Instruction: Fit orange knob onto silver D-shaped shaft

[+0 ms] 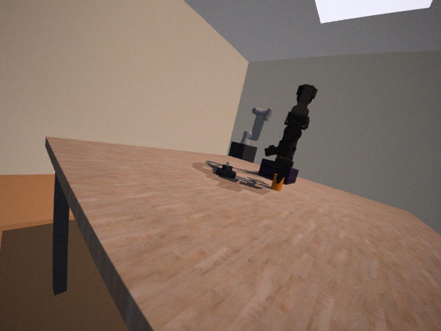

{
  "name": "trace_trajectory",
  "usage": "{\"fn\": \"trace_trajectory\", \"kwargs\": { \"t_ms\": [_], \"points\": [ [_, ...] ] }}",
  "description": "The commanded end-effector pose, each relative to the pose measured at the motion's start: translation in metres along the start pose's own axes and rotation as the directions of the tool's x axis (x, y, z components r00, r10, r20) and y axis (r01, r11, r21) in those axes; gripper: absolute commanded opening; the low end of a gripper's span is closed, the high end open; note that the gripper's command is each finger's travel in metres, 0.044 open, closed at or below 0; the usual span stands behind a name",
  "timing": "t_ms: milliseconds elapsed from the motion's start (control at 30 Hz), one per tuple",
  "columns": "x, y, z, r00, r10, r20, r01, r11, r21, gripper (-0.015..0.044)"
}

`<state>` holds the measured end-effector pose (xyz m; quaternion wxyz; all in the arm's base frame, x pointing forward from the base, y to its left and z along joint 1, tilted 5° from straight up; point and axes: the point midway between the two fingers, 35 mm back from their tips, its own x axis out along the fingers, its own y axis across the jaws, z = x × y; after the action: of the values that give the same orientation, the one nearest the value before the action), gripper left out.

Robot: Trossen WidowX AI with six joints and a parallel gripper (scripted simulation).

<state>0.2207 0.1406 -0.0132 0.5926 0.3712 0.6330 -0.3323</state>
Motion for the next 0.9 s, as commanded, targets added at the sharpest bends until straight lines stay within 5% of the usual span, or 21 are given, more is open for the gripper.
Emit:
{"fn": "trace_trajectory", "kwargs": {
  "t_ms": [0,433,767,867],
  "points": [
    [0.008,-0.002,-0.001,1.0,-0.005,-0.006,0.005,1.0,0.005,0.044],
    [0.025,-0.004,-0.001,1.0,-0.005,-0.006,0.005,1.0,0.005,0.044],
    [0.025,-0.004,-0.001,1.0,-0.005,-0.006,0.005,1.0,0.005,0.0177],
    [0.025,-0.004,-0.001,1.0,-0.005,-0.006,0.005,1.0,0.005,0.0157]
  ]
}}
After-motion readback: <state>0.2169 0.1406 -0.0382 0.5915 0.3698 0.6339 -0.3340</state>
